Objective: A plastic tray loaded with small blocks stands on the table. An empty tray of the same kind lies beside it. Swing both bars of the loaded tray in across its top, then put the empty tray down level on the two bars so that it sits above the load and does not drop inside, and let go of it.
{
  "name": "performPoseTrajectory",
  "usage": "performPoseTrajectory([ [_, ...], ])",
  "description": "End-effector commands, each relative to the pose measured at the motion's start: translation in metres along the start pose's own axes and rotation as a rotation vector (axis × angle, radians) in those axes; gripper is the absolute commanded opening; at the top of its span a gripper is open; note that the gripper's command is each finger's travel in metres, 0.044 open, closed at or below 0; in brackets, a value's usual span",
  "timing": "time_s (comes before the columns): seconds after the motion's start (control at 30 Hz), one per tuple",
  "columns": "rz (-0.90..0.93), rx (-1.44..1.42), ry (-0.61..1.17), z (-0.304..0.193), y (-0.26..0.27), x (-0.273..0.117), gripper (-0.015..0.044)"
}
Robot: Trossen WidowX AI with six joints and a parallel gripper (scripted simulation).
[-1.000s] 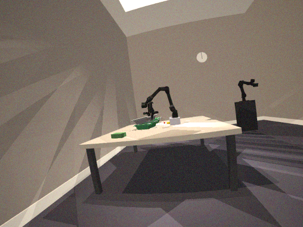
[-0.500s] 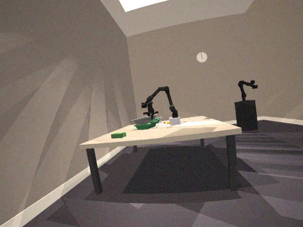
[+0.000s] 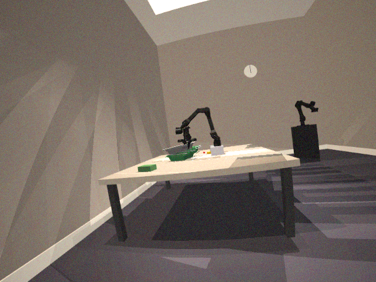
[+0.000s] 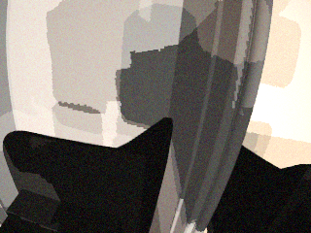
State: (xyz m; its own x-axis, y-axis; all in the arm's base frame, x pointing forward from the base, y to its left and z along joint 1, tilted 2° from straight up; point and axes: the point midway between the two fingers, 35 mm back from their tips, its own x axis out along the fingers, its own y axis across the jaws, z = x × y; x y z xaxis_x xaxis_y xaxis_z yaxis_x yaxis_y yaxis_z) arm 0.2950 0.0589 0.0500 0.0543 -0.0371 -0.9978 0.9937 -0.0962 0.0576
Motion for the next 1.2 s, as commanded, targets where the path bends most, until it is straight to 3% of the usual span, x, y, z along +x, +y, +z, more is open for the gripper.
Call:
performPoseTrajectory([
  [0.0, -0.01, 0.0, 0.0, 0.0, -0.002, 0.004, 0.0],
  [1.17, -0.032, -0.001, 0.0, 0.0, -0.008, 0.015, 0.0],
])
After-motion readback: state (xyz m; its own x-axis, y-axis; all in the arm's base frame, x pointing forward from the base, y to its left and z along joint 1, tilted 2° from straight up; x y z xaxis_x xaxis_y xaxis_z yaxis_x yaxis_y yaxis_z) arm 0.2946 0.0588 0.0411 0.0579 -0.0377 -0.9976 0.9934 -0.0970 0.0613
